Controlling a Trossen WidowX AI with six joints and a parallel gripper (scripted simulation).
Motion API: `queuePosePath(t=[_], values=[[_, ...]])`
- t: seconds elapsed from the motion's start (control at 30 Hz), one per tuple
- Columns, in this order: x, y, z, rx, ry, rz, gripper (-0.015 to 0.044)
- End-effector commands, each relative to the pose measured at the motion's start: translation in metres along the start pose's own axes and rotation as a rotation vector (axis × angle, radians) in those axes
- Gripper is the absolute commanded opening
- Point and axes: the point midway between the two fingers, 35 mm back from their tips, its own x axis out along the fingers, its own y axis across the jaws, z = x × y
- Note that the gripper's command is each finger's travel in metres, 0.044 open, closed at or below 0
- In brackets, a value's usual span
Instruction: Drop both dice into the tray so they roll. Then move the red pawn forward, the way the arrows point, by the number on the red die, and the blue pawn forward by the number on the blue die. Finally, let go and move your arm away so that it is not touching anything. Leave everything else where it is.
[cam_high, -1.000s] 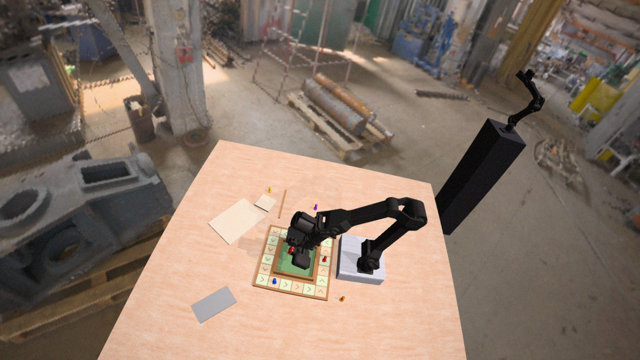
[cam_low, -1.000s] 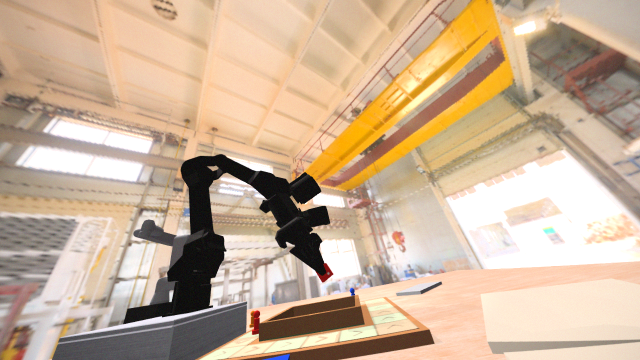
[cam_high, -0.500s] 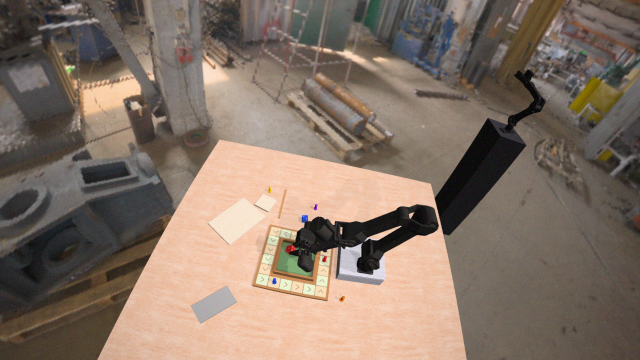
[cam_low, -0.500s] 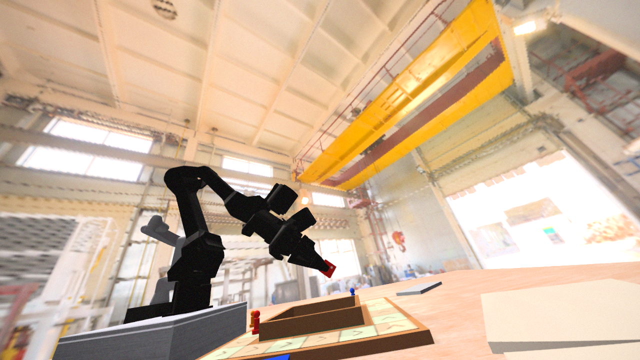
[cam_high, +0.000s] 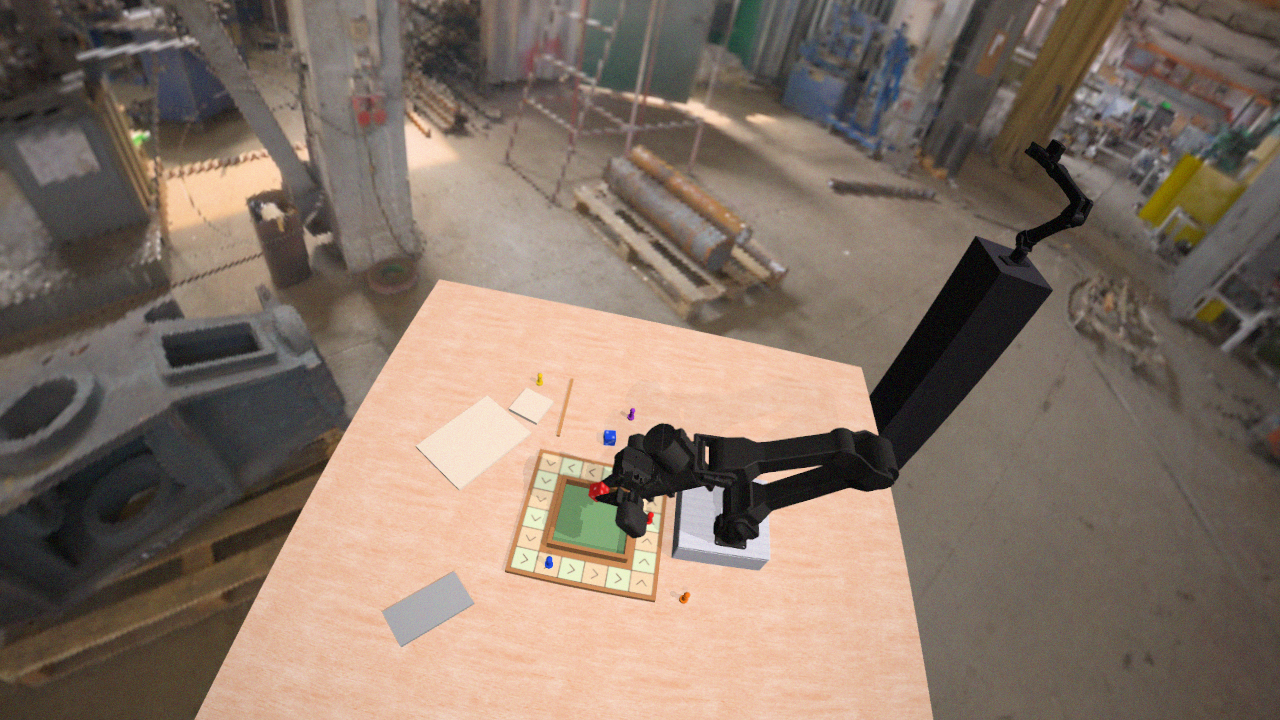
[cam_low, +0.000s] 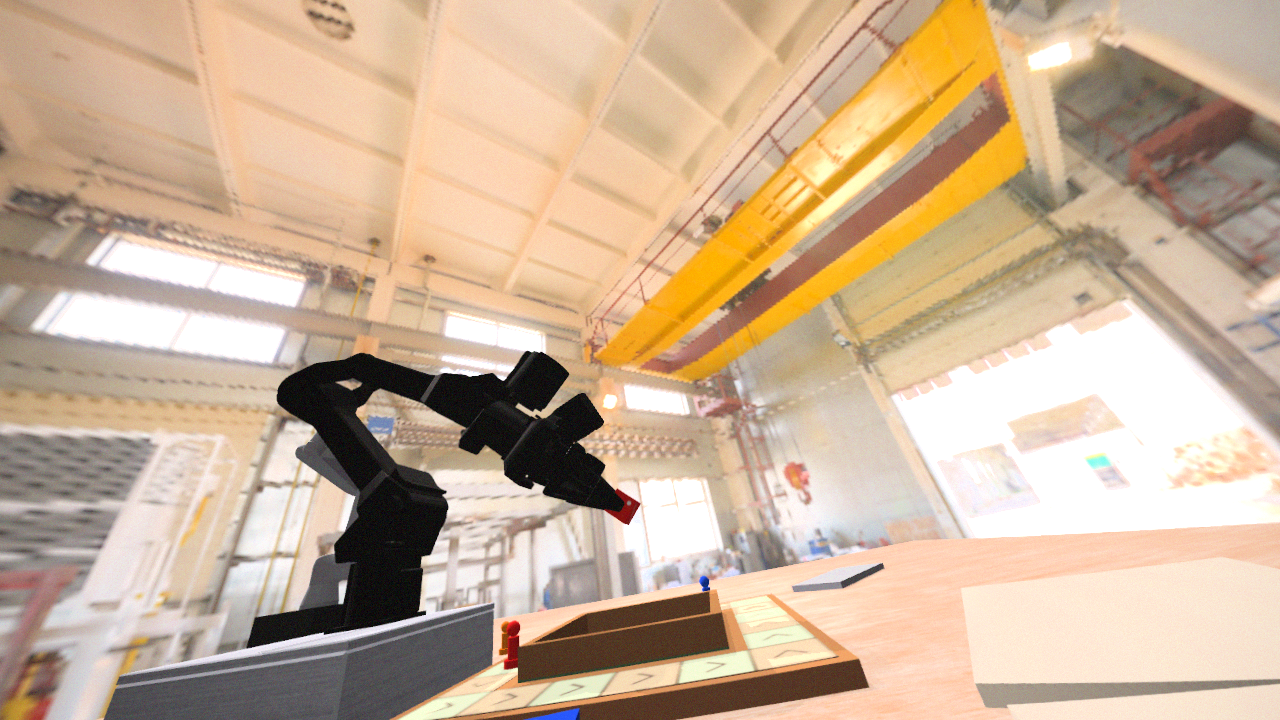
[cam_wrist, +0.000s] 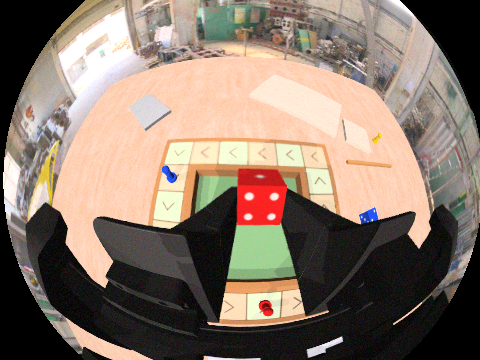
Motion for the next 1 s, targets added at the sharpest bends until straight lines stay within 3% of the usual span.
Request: queuePosePath(t=[0.0, 0.27, 0.57, 0.8, 0.97], values=[[0.0, 0.0, 0.0, 0.0, 0.0, 0.0, 0.0], [0.0, 0.0, 0.0, 0.0, 0.0, 0.0, 0.0], [-0.001, 0.0, 0.002, 0.0, 0.0, 0.0, 0.0236], [-0.026, 0.0, 0.03, -0.004, 0.0, 0.003, 0.042], [-0.019, 0.0, 0.028, -0.005, 0.128, 0.003, 0.044]])
